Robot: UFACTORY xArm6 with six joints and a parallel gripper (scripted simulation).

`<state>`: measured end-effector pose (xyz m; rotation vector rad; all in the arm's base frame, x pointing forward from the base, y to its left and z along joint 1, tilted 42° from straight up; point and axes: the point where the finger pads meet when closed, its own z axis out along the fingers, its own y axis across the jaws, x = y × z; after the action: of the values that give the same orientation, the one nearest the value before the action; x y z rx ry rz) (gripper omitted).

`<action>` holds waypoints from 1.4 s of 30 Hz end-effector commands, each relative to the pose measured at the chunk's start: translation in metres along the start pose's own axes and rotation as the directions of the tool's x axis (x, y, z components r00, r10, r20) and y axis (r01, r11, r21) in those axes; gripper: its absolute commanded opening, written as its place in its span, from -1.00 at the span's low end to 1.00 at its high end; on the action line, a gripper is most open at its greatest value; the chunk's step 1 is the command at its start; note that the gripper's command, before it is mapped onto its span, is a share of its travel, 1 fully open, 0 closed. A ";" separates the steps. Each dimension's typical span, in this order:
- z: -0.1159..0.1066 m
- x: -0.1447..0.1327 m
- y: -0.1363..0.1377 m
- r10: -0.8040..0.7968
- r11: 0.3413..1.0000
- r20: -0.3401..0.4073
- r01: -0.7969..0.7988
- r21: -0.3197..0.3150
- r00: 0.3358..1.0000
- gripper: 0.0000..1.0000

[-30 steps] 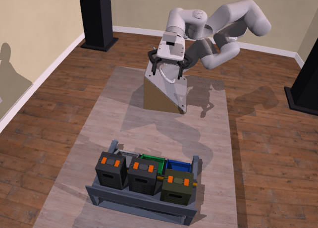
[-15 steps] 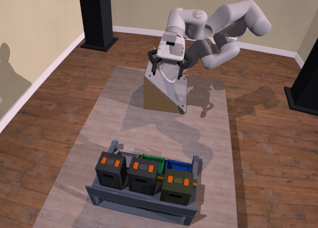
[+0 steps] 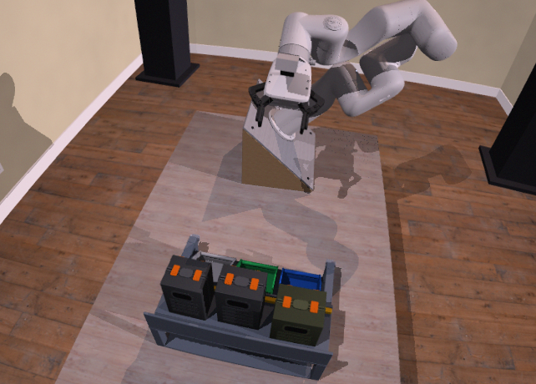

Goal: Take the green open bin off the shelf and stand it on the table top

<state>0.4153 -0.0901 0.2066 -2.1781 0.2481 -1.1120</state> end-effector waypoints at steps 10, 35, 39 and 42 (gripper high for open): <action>-0.001 0.002 0.001 -0.182 0.979 0.089 0.172 0.112 0.979 1.00; -0.001 0.002 0.001 -0.543 0.812 0.200 0.450 0.372 0.816 1.00; -0.001 0.002 0.001 -0.580 0.784 0.205 0.473 0.401 0.788 1.00; -0.001 0.002 0.001 -0.580 0.784 0.205 0.473 0.401 0.788 1.00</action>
<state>0.4157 -0.0915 0.2065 -2.1207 -0.7012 -0.9677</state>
